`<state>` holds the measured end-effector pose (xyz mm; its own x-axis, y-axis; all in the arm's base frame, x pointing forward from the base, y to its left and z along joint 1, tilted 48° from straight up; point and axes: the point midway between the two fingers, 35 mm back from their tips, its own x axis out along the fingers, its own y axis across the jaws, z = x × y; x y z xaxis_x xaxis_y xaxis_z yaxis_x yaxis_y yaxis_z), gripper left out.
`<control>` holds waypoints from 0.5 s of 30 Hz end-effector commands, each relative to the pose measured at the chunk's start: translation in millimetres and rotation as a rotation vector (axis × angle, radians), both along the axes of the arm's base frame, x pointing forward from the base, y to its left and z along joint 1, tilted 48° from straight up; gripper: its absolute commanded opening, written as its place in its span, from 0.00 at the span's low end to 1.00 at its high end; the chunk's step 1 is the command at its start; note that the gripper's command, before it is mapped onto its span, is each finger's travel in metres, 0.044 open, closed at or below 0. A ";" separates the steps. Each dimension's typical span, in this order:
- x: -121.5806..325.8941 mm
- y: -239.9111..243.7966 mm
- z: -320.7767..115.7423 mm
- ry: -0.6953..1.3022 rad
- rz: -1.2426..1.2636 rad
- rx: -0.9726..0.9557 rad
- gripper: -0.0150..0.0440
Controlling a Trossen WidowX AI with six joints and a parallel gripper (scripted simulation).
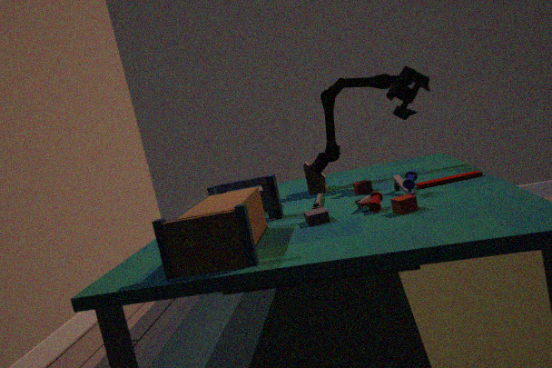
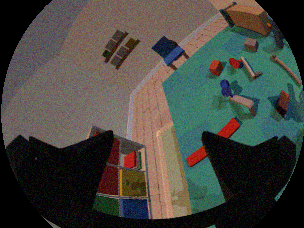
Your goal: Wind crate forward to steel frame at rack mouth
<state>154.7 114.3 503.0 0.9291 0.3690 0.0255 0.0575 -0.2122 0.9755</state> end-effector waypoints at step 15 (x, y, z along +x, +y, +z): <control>100.9 87.9 -98.5 -0.294 0.332 -1.554 1.00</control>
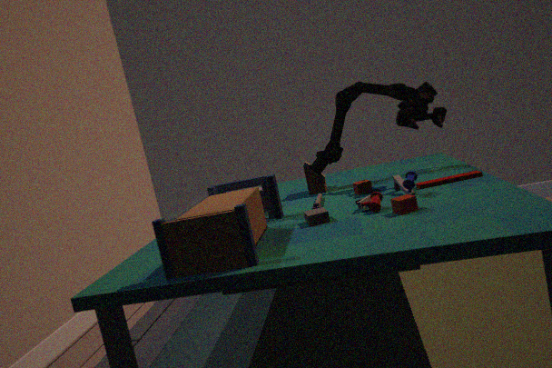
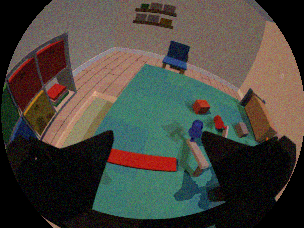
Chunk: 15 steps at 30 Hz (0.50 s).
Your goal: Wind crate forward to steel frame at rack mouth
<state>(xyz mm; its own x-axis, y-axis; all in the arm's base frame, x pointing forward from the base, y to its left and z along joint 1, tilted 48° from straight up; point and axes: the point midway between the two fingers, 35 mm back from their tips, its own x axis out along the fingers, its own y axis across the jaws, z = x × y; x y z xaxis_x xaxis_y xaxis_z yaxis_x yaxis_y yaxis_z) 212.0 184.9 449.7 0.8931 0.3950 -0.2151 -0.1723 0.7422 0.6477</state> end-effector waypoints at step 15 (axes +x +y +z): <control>119.6 9.1 -143.1 -0.081 0.701 -1.216 1.00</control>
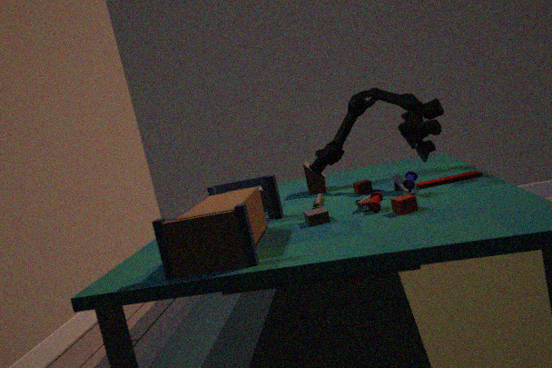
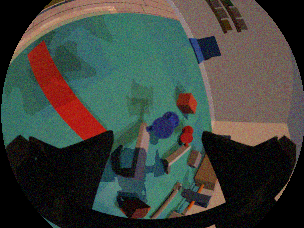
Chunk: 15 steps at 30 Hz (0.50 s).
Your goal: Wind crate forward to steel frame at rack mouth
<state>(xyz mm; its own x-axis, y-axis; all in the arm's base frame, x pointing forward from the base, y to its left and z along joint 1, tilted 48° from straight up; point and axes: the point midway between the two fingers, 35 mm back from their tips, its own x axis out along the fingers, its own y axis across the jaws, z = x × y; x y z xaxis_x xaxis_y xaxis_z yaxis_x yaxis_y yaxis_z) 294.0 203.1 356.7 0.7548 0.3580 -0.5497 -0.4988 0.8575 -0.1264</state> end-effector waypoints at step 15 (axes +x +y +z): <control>84.0 -47.6 -133.8 -0.042 1.010 -0.661 1.00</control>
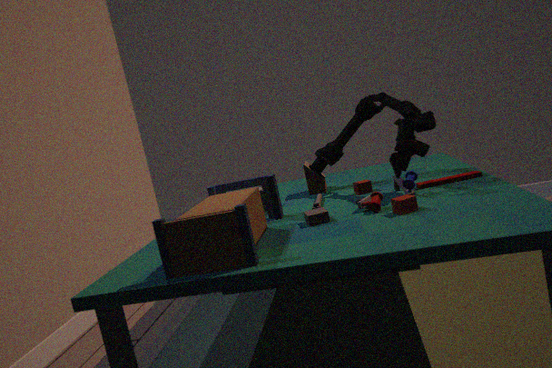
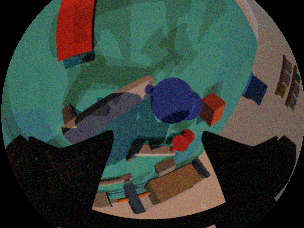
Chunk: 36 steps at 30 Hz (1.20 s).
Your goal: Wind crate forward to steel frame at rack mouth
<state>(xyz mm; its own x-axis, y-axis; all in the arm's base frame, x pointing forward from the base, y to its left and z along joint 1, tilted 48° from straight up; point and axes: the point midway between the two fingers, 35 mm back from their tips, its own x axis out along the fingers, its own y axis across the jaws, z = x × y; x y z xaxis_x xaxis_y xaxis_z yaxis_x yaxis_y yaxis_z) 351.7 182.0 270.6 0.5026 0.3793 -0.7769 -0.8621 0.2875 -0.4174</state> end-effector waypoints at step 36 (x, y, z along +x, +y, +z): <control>61.3 -101.3 -121.3 -0.413 1.166 -0.042 1.00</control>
